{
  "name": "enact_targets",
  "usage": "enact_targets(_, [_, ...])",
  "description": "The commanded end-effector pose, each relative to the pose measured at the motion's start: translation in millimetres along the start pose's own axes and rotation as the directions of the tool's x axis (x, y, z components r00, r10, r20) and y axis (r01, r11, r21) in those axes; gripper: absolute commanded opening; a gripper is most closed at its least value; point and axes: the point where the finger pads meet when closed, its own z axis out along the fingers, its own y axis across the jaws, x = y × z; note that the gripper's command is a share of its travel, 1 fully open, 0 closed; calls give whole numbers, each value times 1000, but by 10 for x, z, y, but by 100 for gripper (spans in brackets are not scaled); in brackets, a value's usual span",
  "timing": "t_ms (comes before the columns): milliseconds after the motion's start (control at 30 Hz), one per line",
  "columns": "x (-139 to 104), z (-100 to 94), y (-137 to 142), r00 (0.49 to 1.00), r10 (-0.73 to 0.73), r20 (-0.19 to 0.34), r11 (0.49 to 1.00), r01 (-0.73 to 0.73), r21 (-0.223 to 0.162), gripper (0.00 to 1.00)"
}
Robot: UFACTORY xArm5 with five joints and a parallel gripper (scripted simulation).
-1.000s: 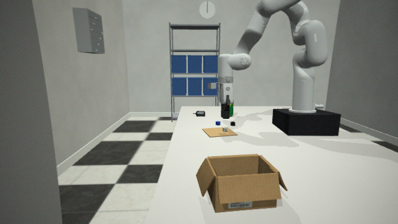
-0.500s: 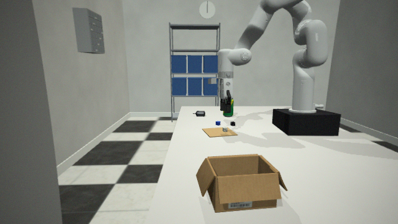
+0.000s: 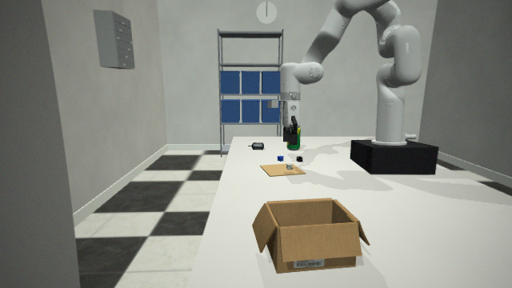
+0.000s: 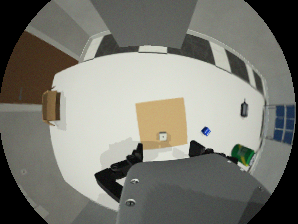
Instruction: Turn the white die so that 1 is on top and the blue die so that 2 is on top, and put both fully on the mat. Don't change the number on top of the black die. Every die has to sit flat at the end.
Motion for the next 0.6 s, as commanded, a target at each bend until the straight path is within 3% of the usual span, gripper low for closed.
enact_targets(0, [14,-11,3,1000,6,-4,1000,-6,0,100])
enact_targets(200, [30,-7,75,991,136,-5,991,-136,1,100])
enact_targets(400, [51,-1,181,947,322,-7,947,-322,2,100])
enact_targets(500, [53,0,194,939,343,-7,939,-343,2,100])
enact_targets(567, [64,3,256,895,445,-7,895,-445,3,100])
